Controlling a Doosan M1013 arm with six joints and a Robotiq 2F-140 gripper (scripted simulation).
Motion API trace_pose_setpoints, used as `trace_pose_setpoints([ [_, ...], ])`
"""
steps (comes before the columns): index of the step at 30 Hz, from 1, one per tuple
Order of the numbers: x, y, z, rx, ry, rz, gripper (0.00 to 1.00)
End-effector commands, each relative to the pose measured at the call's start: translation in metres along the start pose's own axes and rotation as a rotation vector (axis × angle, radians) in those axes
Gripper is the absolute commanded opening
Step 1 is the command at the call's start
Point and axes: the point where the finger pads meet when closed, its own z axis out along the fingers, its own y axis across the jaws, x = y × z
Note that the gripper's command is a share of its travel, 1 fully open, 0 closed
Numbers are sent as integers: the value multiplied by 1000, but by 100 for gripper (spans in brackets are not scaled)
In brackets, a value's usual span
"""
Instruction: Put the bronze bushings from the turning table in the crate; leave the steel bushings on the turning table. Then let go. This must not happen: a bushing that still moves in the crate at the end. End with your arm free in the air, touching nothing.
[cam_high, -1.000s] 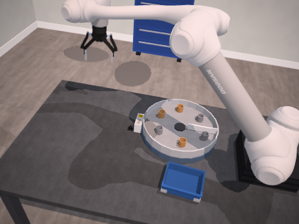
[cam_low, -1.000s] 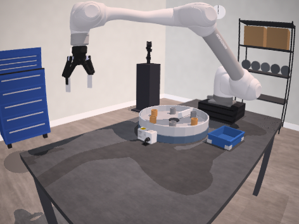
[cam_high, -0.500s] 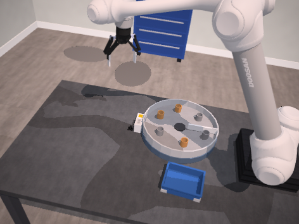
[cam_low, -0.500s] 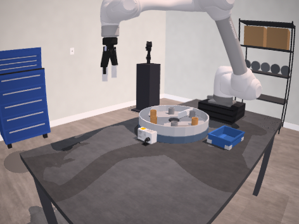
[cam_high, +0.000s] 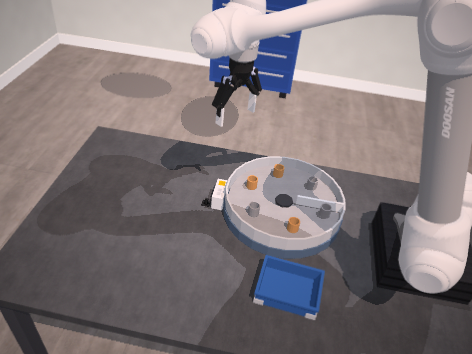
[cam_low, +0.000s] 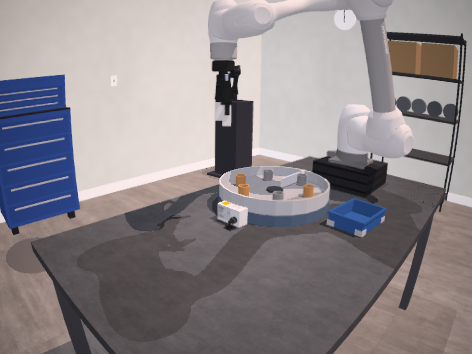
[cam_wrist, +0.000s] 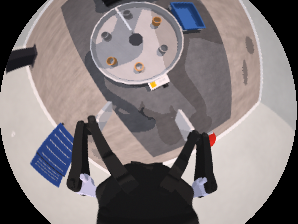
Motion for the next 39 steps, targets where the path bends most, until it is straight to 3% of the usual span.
trace_pose_setpoints([
  [1,40,-12,3,1,-12,-82,100],
  [12,166,-52,32,11,-6,-309,100],
  [14,166,-52,32,11,-6,-309,100],
  [15,191,-61,40,13,-5,-355,100],
  [28,331,-107,94,21,5,-601,100],
  [39,342,-111,99,22,6,-620,100],
])
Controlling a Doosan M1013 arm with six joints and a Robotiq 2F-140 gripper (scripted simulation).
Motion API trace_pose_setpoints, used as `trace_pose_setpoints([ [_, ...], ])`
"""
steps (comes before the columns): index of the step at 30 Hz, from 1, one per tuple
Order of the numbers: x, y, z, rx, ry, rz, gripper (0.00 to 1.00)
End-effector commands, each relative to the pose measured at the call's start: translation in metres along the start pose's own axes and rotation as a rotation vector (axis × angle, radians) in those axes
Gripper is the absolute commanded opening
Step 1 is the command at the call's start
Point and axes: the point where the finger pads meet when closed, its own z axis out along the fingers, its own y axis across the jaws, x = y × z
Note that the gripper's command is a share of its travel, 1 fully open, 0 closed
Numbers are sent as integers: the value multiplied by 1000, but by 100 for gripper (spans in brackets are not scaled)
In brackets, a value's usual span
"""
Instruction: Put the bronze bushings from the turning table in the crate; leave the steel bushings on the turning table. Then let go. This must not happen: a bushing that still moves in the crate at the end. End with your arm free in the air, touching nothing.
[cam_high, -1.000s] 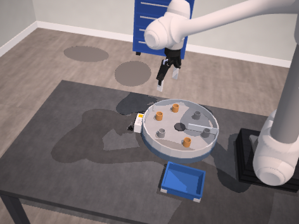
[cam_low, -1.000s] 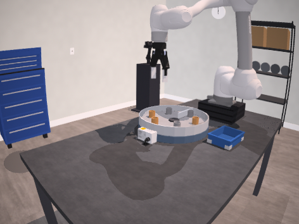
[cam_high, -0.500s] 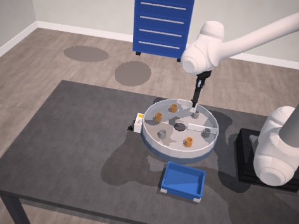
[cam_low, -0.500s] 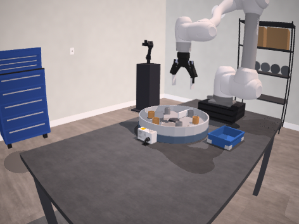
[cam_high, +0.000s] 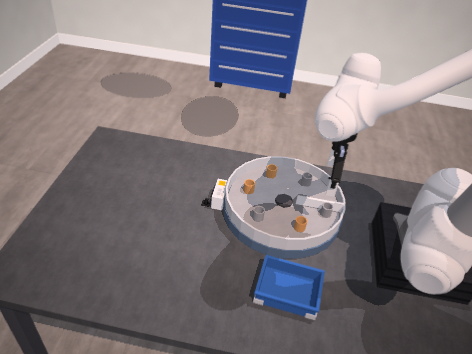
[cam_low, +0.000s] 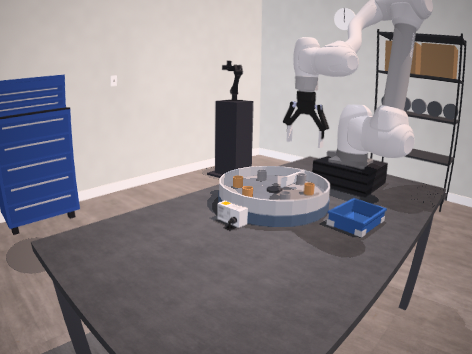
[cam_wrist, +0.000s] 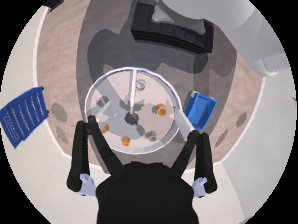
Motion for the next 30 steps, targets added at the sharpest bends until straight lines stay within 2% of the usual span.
trace_pose_setpoints([
  [1,1,0,0,4,-7,-6,100],
  [6,1,0,0,4,-7,-6,100],
  [7,1,0,0,4,-7,-6,7],
  [30,1,0,0,4,-7,-6,7],
])
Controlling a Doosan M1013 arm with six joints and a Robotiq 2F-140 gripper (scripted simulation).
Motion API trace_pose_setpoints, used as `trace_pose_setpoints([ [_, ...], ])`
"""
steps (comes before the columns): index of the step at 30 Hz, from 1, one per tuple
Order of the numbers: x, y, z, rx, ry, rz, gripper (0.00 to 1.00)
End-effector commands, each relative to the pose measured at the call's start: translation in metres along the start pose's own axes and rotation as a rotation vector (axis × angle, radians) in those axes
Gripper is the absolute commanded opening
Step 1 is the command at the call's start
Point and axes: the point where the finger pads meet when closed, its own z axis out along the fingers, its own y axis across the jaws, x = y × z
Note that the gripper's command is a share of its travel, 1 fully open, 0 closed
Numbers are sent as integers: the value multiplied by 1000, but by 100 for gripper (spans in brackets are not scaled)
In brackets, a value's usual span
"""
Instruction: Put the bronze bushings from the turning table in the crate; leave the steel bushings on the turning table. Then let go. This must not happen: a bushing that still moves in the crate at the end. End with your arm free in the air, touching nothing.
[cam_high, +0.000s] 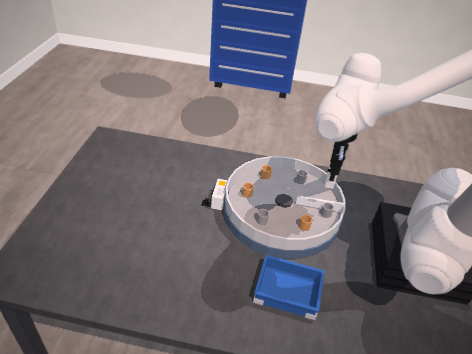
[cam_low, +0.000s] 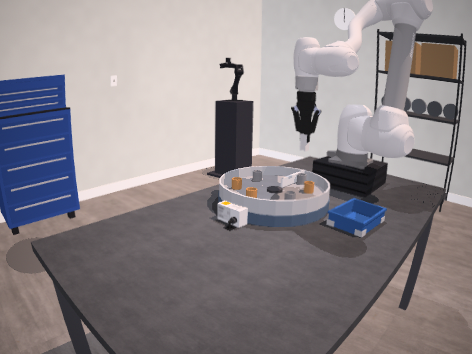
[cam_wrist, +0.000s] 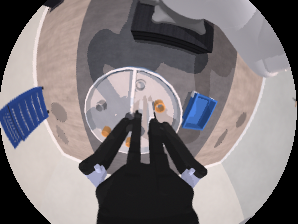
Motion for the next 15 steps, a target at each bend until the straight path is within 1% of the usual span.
trace_pose_setpoints([
  [1,0,0,0,4,-7,-4,7],
  [10,0,0,0,4,-7,-4,7],
  [11,0,0,0,4,-7,-4,10],
  [15,0,0,0,4,-7,-4,10],
])
